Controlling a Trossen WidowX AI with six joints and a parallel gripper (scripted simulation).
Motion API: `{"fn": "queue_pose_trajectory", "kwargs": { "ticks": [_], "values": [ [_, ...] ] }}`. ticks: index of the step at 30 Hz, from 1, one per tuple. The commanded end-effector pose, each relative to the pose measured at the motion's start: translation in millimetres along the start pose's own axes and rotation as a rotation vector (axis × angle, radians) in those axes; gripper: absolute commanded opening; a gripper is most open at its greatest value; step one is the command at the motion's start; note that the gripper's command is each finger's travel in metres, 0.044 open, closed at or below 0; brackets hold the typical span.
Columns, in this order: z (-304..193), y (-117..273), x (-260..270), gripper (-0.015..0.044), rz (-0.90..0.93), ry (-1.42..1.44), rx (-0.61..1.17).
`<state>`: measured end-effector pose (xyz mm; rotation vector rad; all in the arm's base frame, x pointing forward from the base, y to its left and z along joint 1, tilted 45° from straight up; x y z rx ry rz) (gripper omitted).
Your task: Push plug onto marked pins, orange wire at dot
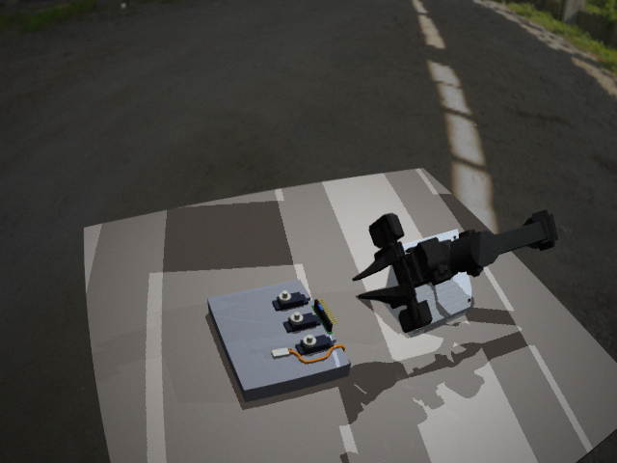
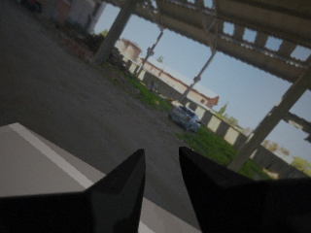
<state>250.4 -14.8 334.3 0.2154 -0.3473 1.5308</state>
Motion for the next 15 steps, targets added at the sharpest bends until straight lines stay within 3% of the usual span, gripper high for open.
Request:
{"fn": "queue_pose_trajectory", "kwargs": {
  "ticks": [1, 7, 15],
  "values": [
    [-7.2, 9.4, 5.4, 0.0115, 0.012, 0.082, 0.012],
    [-16.1, 11.5, 9.4, 0.0115, 0.031, 0.149, 0.059],
    [-38.4, -24.6, 2.8, 0.0115, 0.044, 0.147, 0.312]
  ]
}}
Point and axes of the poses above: the point midway between the two fingers, 35 mm back from their tips, its own y axis back along the fingers, its own x axis across the jaws, z = x × y, the point moved 8 cm from there along y, back along the fingers, and after that the axes turned 12 degrees about -y, right-handed, at the moved point
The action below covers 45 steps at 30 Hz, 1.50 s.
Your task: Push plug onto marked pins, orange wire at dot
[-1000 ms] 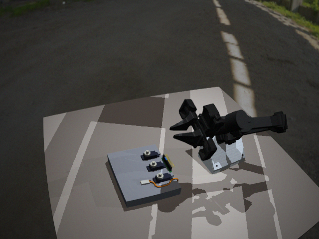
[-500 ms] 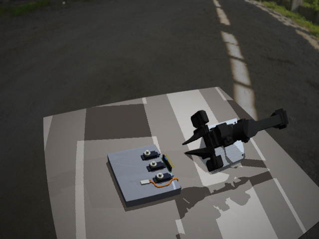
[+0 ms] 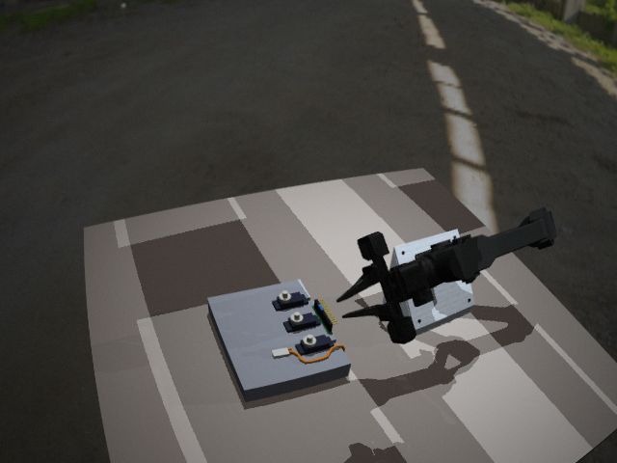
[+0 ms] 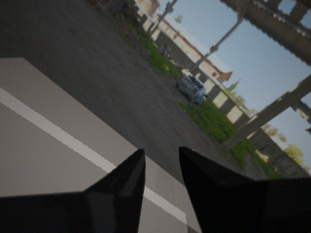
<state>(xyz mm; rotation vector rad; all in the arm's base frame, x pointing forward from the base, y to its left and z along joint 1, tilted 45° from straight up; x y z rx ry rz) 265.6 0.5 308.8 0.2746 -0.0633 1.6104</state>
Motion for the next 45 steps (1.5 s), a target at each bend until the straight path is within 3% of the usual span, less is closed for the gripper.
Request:
{"fn": "queue_pose_trajectory", "kwargs": {
  "ticks": [1, 22, 45],
  "values": [
    [-7.9, -18.6, -3.0, 0.0115, 0.019, -0.001, 0.119],
    [-78.9, -106.0, -31.5, 0.0115, 0.123, -0.196, 0.791],
    [-174.9, -156.9, -70.7, 0.0115, 0.211, -0.671, 1.384]
  ]
}}
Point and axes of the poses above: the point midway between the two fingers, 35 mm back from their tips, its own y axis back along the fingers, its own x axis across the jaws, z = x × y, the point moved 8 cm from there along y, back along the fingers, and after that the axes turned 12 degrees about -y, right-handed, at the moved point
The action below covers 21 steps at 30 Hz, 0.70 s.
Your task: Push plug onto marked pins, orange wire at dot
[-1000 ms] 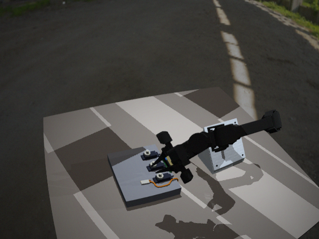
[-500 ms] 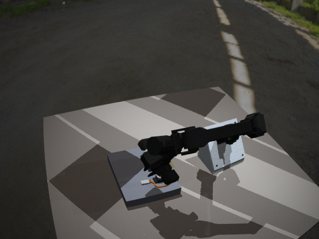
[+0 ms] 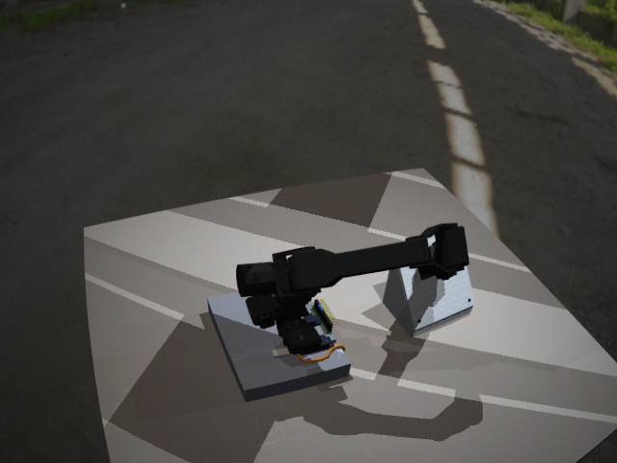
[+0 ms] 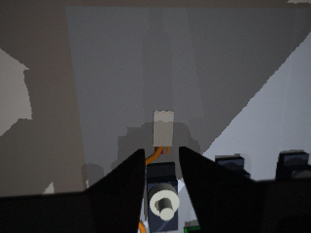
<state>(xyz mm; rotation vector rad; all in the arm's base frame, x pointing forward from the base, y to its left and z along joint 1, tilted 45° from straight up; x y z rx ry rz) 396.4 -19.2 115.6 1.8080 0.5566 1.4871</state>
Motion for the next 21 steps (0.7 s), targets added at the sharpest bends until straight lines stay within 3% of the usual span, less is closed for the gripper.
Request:
{"fn": "queue_pose_trajectory", "kwargs": {
  "ticks": [1, 21],
  "values": [
    [5.7, -9.4, -11.7, 0.0115, 0.046, -0.07, 0.074],
    [3.7, -44.5, -11.9, 0.0115, 0.055, -0.085, 0.088]
  ]
}}
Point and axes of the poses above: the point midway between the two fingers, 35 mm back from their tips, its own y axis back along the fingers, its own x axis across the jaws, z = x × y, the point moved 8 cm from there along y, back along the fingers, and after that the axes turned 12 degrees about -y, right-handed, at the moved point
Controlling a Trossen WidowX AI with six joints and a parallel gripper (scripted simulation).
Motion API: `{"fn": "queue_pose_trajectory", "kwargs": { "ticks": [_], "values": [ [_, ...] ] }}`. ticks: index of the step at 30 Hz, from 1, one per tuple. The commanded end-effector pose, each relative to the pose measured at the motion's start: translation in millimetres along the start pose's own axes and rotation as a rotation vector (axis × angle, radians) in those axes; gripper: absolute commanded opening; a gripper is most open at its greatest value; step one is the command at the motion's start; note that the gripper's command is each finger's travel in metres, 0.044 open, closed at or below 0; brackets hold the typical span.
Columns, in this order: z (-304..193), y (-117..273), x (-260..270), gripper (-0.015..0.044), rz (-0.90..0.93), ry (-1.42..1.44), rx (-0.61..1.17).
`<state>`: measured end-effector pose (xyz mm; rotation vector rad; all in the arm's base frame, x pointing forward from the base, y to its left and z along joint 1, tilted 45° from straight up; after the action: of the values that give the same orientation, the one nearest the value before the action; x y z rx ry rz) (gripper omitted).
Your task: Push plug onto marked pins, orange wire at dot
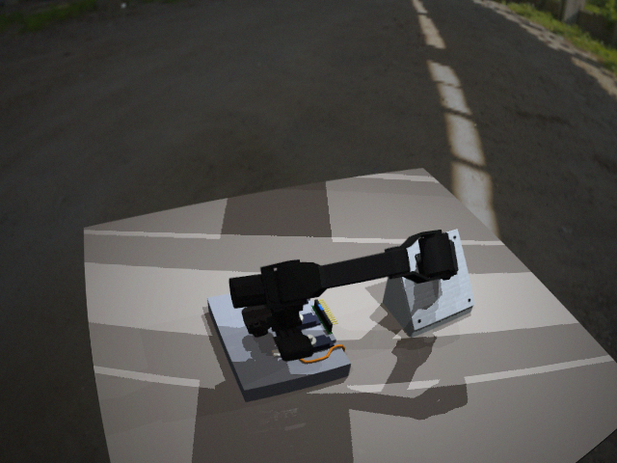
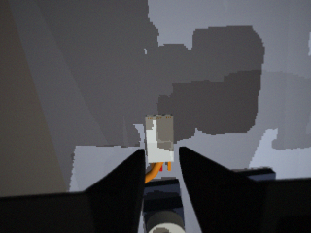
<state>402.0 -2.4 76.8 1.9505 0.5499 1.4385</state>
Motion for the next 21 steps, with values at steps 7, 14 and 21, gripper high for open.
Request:
{"fn": "queue_pose_trajectory", "kwargs": {
  "ticks": [7, 14, 21],
  "values": [
    [-0.3, -10.7, -0.1, 0.0089, 0.007, -0.007, 0.001],
    [-0.3, -10.7, -0.1, 0.0003, 0.007, -0.007, 0.001],
    [1.2, 20.5, -0.4, 0.0, 0.004, -0.007, 0.0]
  ]
}}
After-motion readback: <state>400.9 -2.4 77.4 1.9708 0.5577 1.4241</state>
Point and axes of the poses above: the point midway between the two fingers, 35 mm back from their tips, its own y axis back along the fingers, its own x axis across the jaws, z = x × y, the point moved 8 cm from there along y, back along the fingers, and after that the axes turned 12 degrees about -y, right-handed, at the moved point
